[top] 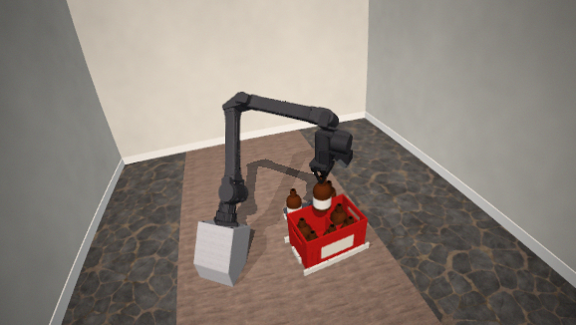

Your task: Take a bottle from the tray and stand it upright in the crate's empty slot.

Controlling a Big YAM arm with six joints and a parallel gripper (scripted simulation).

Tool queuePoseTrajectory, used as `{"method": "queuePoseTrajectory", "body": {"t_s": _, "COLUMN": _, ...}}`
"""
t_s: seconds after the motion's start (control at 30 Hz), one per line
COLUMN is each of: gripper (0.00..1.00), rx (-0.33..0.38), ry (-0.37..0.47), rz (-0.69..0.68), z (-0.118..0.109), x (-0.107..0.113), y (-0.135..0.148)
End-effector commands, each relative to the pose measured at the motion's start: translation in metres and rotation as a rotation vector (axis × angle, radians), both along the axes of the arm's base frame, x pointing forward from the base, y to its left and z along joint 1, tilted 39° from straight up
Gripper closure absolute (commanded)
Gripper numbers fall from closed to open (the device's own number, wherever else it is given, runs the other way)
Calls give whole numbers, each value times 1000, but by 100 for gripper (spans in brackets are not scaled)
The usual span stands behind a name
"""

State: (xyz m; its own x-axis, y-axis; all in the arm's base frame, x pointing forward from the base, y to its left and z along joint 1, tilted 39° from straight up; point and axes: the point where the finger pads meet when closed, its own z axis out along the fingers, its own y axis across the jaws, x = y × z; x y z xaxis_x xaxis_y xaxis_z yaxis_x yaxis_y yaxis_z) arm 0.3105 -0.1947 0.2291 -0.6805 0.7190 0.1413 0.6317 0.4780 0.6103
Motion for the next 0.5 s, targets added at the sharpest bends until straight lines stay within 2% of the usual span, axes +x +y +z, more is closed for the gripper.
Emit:
{"method": "queuePoseTrajectory", "body": {"t_s": 0.0, "gripper": 100, "rx": -54, "ry": -48, "rz": -23, "z": 15, "x": 4, "y": -24}}
{"method": "queuePoseTrajectory", "body": {"t_s": 0.47, "gripper": 100, "rx": -48, "ry": -43, "rz": -23, "z": 11, "x": 1, "y": -21}}
